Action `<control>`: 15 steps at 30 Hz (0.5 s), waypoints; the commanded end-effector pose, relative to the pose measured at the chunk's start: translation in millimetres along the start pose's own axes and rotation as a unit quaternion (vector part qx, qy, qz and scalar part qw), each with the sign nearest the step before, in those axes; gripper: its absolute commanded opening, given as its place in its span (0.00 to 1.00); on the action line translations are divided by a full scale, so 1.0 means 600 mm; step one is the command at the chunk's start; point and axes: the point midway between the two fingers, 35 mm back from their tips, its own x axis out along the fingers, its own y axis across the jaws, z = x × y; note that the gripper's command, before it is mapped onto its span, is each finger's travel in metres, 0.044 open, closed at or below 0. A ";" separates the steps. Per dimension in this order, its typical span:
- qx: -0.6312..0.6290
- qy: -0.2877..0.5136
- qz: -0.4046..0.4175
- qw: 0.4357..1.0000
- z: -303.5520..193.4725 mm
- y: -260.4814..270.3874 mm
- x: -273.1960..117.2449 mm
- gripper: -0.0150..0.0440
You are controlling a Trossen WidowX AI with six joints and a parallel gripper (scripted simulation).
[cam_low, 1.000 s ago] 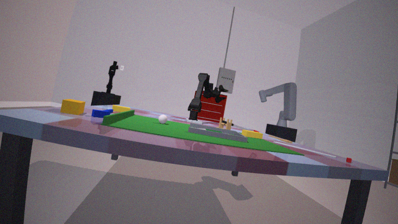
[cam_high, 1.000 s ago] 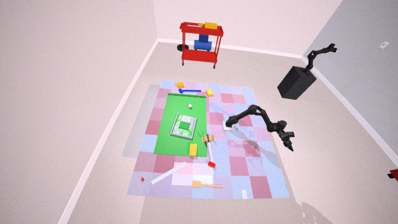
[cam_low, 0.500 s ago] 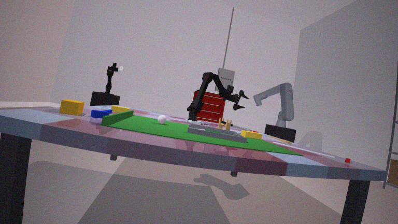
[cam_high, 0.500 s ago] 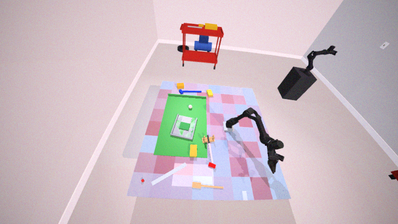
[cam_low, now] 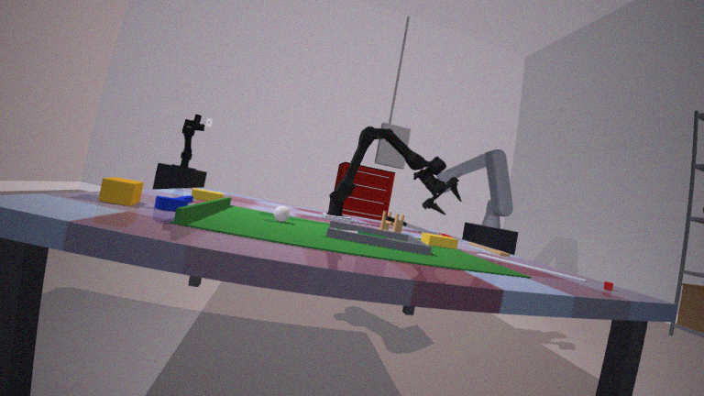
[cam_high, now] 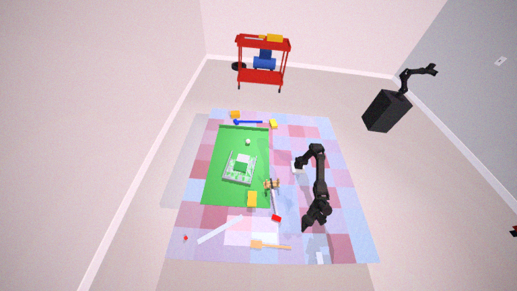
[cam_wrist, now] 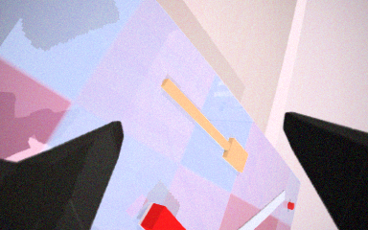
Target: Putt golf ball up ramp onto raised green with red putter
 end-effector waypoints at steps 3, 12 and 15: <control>0.049 0.075 0.093 0.992 -0.153 -0.010 0.015 1.00; 0.203 0.174 0.270 0.925 -0.400 0.029 -0.053 1.00; 0.270 0.190 0.322 0.887 -0.459 0.049 -0.097 1.00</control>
